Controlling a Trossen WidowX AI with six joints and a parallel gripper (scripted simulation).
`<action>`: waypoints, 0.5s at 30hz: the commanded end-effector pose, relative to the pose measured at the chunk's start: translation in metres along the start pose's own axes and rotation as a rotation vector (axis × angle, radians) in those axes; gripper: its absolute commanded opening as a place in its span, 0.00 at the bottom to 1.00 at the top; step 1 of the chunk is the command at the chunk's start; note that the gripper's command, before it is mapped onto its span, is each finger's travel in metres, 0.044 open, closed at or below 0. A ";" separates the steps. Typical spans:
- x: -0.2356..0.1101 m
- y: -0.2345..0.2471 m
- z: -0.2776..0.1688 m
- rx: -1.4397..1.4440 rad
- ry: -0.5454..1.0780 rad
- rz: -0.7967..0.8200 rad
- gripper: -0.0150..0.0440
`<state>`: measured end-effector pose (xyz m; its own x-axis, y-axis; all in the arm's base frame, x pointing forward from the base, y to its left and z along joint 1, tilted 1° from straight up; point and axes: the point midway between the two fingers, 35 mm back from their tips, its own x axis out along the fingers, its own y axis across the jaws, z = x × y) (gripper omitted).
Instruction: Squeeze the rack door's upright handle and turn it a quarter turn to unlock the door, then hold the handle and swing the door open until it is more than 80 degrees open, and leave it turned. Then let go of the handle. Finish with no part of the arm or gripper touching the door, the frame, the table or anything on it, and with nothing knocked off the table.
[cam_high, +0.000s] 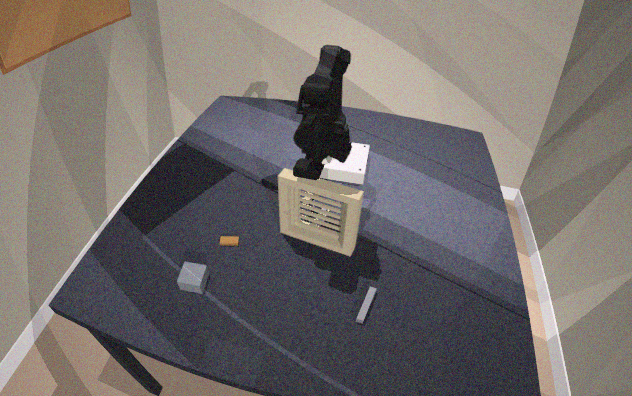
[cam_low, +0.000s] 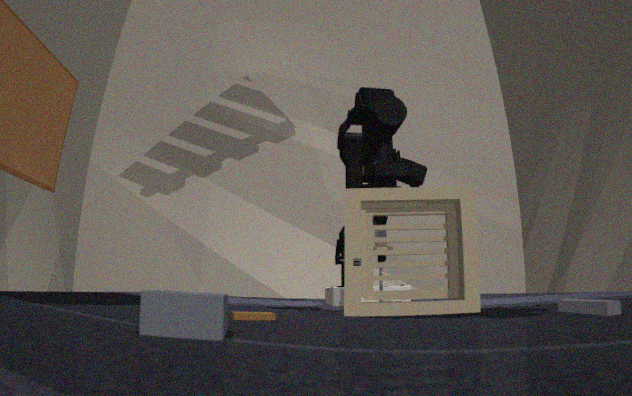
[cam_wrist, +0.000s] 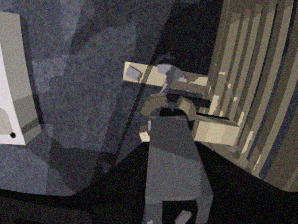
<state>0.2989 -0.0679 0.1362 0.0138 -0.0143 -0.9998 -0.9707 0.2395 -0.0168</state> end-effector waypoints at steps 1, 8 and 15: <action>0.001 0.000 0.001 -0.004 -0.005 0.000 0.28; 0.001 0.002 0.002 0.066 -0.005 0.001 0.28; 0.001 0.006 0.005 0.209 -0.005 0.001 0.28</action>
<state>0.2979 -0.0672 0.1366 0.0209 -0.0167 -0.9996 -0.9250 0.3791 -0.0257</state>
